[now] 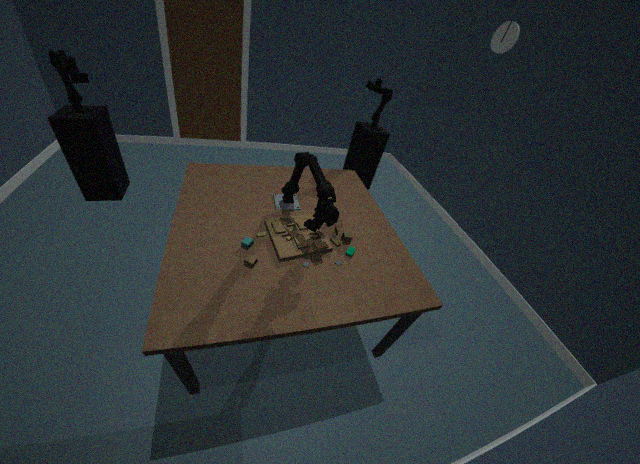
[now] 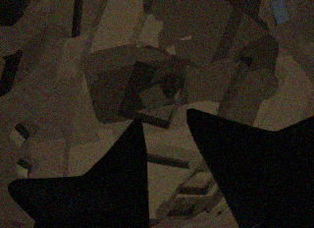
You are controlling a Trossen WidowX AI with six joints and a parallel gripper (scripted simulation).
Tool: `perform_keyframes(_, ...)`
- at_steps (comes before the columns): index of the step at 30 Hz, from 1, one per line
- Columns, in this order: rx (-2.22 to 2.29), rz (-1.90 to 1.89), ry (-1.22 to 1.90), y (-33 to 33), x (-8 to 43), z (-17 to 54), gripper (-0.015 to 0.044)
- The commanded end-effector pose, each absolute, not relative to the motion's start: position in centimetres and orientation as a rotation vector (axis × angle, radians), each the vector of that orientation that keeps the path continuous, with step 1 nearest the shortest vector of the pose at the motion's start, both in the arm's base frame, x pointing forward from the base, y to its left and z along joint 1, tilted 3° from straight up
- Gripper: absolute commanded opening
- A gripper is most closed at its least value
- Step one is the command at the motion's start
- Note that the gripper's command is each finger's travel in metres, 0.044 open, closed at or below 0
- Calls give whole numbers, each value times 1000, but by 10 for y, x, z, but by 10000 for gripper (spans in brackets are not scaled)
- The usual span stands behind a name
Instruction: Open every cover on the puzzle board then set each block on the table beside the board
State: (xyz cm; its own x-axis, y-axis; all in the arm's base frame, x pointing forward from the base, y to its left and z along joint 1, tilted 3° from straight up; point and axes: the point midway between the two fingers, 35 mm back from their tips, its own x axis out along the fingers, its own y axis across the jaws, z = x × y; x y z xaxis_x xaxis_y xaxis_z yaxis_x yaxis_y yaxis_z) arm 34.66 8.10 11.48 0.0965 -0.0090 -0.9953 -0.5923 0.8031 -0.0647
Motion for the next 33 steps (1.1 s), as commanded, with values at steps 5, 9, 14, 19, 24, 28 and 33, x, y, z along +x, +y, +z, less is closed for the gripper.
perform_keyframes(5, -527, 469, 1428, 81, 347, 98, 144)
perform_keyframes(9, -527, 469, 1428, 81, 347, 98, 144)
perform_keyframes(14, -497, 442, 1434, 81, 347, 98, 144)
perform_keyframes(19, -438, 388, 1445, 81, 347, 98, 144)
perform_keyframes(24, -378, 333, 1455, 81, 347, 98, 144)
perform_keyframes(28, -330, 289, 1462, 81, 347, 98, 144)
perform_keyframes(33, -269, 234, 1469, 81, 347, 98, 144)
